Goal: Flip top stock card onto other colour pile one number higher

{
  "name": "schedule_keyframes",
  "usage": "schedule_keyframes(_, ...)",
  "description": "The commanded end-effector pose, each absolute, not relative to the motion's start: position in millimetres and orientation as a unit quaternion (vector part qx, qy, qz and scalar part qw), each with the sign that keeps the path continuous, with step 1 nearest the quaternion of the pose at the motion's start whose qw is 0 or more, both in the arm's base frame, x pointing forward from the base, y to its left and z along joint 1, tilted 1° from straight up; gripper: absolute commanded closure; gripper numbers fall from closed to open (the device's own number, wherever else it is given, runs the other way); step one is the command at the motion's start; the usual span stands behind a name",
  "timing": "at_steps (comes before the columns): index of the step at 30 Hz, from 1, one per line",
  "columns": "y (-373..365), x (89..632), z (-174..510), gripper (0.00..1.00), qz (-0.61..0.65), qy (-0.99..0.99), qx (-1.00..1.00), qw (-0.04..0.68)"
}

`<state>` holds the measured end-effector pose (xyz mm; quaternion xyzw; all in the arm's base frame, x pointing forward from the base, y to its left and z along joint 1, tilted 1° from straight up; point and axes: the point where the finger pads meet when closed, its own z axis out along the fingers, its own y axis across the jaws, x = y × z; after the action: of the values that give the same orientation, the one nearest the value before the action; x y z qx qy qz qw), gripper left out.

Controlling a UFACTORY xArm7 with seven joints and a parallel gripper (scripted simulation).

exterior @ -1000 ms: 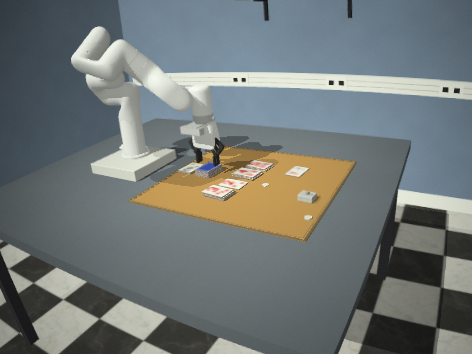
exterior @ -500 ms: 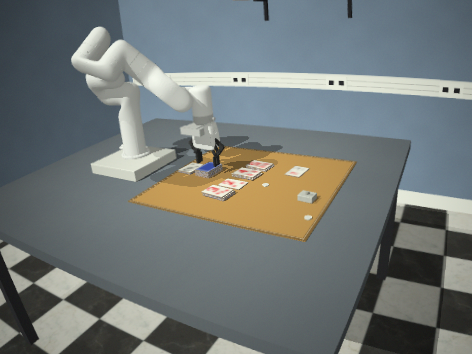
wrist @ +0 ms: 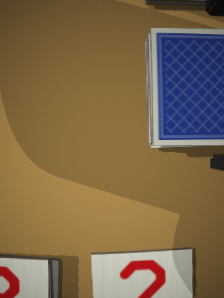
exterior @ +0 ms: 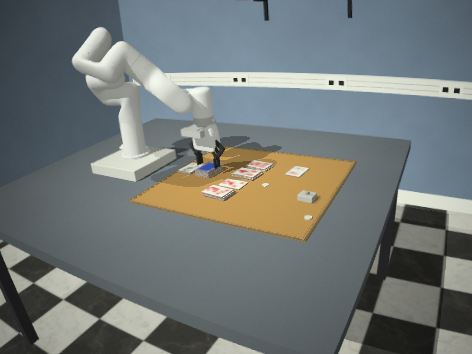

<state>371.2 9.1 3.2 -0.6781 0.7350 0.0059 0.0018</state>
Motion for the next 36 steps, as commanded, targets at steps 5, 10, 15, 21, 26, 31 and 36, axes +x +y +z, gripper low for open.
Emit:
schedule_keyframes(5,9.2,372.5,3.4,0.13,0.005,0.735,-0.678,0.003)
schedule_keyframes(10,9.2,372.5,3.4,0.13,0.005,0.735,-0.678,0.003)
schedule_keyframes(15,9.2,372.5,3.4,0.13,0.005,0.735,-0.678,0.003)
schedule_keyframes(21,9.2,372.5,3.4,0.13,0.005,0.735,-0.678,0.003)
schedule_keyframes(26,9.2,372.5,2.7,0.13,0.005,0.735,-0.678,0.003)
schedule_keyframes(31,9.2,372.5,1.0,0.13,0.005,0.735,-0.678,0.003)
schedule_keyframes(36,9.2,372.5,0.4,0.13,0.005,0.735,-0.678,0.003)
